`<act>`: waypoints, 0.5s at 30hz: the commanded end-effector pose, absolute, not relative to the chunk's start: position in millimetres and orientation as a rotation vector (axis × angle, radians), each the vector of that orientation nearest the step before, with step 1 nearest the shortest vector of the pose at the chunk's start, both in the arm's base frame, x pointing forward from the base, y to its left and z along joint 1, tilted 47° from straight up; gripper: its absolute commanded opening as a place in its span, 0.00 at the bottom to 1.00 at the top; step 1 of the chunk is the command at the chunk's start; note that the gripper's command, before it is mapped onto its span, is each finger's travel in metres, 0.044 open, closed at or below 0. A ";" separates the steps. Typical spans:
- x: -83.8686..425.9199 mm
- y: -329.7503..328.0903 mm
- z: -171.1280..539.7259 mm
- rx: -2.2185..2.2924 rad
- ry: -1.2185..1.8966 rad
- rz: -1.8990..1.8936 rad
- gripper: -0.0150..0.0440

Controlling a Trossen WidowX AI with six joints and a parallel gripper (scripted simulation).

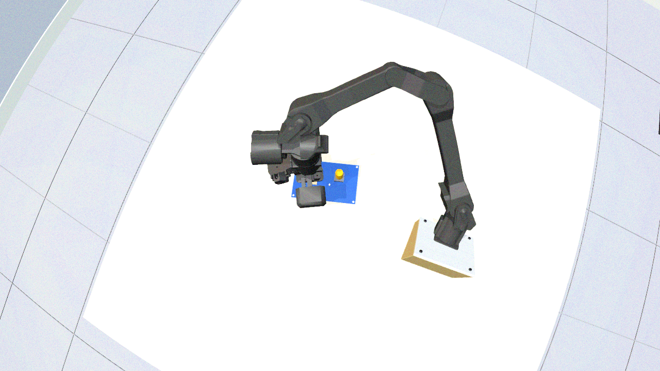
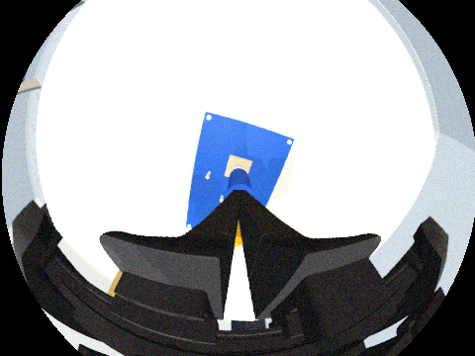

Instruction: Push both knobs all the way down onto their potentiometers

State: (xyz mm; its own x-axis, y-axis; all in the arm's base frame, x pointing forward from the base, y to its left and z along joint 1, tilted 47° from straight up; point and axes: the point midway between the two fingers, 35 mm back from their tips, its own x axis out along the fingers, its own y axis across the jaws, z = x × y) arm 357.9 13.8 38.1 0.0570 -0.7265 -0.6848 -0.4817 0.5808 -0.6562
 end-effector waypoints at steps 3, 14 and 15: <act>358.2 9.4 35.1 -1.047 1.591 -0.251 0.25; 358.3 7.8 33.7 -1.047 1.591 -0.252 0.25; 358.4 7.1 33.1 -1.047 1.591 -0.252 0.25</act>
